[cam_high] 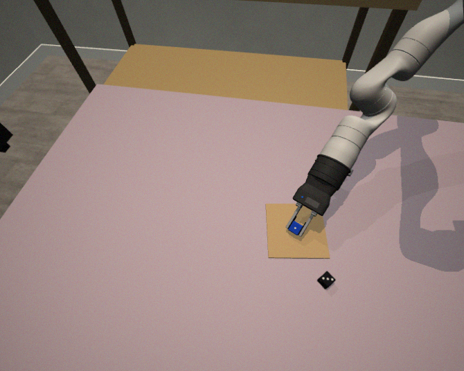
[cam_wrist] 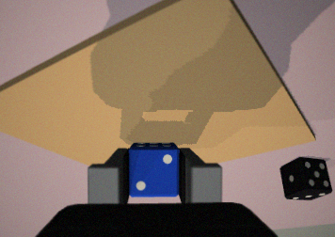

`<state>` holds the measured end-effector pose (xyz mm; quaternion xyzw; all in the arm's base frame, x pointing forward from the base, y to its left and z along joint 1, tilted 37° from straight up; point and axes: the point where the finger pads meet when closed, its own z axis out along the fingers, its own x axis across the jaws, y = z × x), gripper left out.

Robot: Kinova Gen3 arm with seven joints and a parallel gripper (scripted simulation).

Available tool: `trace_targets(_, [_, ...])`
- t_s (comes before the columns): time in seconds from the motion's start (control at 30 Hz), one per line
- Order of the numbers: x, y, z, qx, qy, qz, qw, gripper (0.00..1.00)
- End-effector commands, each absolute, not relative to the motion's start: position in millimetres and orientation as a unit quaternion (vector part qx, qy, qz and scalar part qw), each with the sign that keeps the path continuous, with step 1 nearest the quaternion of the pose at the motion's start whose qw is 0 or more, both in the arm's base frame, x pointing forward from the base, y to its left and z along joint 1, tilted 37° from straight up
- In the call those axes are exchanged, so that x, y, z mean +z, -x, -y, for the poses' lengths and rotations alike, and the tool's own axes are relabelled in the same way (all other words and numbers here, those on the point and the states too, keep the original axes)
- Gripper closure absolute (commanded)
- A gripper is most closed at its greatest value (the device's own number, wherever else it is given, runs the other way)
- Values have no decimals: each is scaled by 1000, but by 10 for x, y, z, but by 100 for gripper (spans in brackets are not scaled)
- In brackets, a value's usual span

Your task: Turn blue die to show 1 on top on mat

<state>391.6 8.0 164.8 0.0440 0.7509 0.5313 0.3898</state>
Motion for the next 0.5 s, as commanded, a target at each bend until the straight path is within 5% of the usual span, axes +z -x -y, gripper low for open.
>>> trace_targets(0.0, [1651, -3913, -80, 531, -44, -751, 390, 51])
trace_targets(0.17, [1651, -3913, -80, 531, -44, -751, 390, 51])
trace_targets(0.47, [1651, -3913, -80, 531, -44, -751, 390, 33])
